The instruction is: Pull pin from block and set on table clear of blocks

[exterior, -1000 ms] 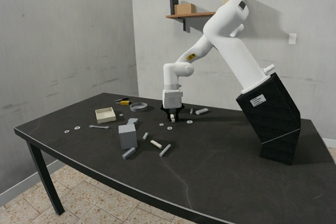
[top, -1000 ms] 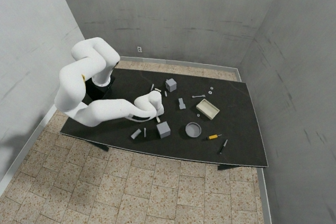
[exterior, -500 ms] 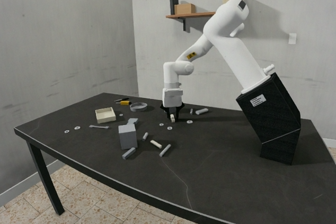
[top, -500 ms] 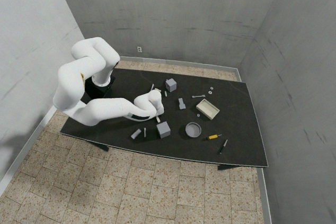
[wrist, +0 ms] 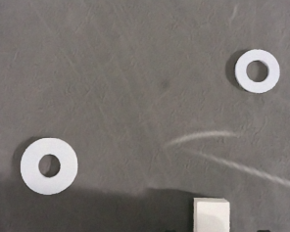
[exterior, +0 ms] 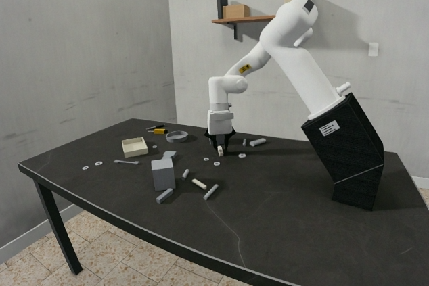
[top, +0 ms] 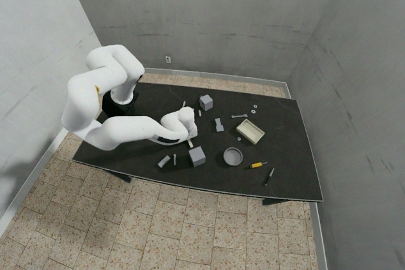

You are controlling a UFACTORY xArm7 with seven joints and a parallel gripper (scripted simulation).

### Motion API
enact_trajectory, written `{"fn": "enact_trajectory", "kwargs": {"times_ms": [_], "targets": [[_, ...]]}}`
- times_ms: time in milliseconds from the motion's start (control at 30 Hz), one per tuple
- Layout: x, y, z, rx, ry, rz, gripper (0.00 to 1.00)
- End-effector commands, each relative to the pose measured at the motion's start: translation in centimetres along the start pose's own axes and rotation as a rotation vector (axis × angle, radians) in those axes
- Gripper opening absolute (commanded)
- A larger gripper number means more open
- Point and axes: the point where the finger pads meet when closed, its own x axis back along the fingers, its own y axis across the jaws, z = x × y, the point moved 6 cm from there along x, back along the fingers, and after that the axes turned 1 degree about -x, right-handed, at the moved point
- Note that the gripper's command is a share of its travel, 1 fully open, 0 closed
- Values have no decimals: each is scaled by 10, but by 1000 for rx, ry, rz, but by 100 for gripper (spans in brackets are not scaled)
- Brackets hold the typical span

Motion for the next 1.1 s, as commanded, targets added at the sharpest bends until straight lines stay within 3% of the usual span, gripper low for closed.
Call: {"fn": "enact_trajectory", "kwargs": {"times_ms": [0,233,867,1067], "targets": [[6,1,0,1,-2,-2,39],[24,0,1,4,-4,-1,39],[31,-1,2,6,-4,-1,39],[44,-2,5,12,-3,1,39]]}}
